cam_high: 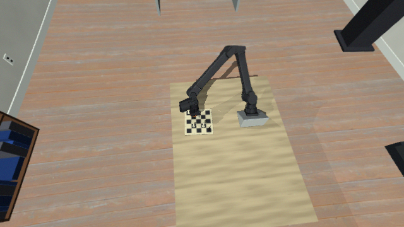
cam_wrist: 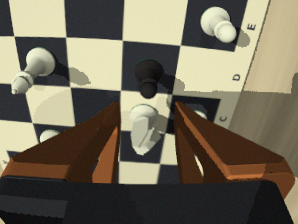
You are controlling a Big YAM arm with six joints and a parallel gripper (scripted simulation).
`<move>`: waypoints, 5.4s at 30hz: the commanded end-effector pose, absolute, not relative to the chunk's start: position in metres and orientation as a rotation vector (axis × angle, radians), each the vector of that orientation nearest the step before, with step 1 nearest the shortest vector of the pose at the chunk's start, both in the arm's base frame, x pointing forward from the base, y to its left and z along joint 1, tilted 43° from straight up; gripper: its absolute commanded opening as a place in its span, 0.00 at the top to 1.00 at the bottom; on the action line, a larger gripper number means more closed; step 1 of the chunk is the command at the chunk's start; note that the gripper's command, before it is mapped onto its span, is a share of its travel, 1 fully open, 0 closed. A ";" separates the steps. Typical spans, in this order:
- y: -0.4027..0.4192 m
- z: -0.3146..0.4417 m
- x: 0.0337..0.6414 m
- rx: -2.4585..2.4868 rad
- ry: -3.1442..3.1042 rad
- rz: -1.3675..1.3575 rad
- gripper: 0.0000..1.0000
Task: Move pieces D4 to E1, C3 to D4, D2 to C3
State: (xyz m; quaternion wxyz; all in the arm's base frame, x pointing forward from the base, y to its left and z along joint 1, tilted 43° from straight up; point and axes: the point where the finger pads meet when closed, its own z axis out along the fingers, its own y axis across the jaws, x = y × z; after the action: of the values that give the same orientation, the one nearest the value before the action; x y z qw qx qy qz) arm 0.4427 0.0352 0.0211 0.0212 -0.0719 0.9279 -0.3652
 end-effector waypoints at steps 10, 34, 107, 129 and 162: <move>0.032 0.033 0.458 -0.190 2.856 -1.115 0.68; 0.015 0.005 0.448 -0.212 2.876 -1.138 0.68; 0.006 -0.003 0.452 -0.207 2.875 -1.136 1.00; 0.047 0.039 0.463 -0.201 2.826 -1.084 1.00; 0.094 0.064 0.434 -0.559 2.891 -1.151 1.00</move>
State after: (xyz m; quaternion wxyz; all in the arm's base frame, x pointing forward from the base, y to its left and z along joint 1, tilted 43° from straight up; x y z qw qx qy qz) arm 0.4353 0.0784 0.0710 0.0054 -0.1103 0.9237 -0.3669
